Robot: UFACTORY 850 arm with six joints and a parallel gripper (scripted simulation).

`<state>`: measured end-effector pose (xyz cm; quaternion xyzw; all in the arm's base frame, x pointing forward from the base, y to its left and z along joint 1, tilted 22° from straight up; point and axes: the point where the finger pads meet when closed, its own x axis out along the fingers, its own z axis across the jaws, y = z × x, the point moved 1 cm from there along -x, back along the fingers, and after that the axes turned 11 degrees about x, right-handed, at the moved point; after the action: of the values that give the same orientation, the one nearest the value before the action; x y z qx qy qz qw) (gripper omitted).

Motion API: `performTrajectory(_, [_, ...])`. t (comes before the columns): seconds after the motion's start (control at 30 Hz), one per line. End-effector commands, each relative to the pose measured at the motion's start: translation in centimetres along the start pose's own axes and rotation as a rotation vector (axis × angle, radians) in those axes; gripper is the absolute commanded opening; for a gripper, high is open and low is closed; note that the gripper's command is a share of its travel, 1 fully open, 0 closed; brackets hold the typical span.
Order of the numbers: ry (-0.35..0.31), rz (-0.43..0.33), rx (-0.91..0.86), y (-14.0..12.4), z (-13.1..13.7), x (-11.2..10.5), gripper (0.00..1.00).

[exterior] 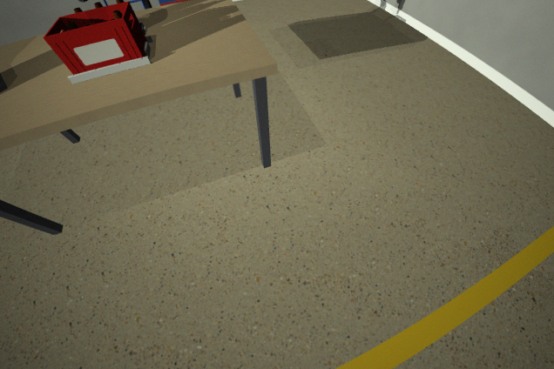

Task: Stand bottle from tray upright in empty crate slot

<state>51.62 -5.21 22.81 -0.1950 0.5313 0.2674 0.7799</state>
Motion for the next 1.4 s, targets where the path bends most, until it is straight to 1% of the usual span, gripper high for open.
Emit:
performTrajectory(0.0, [0.016,-0.008,-0.022,5.6,4.1,0.0,0.00])
performTrajectory(0.1, [0.001,-0.010,-0.055,8.3,5.1,-0.1,0.00])
performTrajectory(0.23, [-0.008,-0.009,-0.067,14.2,8.0,-0.3,0.00])
performTrajectory(0.27, [-0.008,-0.009,-0.067,15.6,8.8,-0.4,0.65])
performTrajectory(0.3, [-0.008,-0.009,-0.067,16.6,9.3,-0.4,0.65])
performTrajectory(1.37, [-0.008,-0.009,-0.067,16.6,9.3,-0.4,0.65])
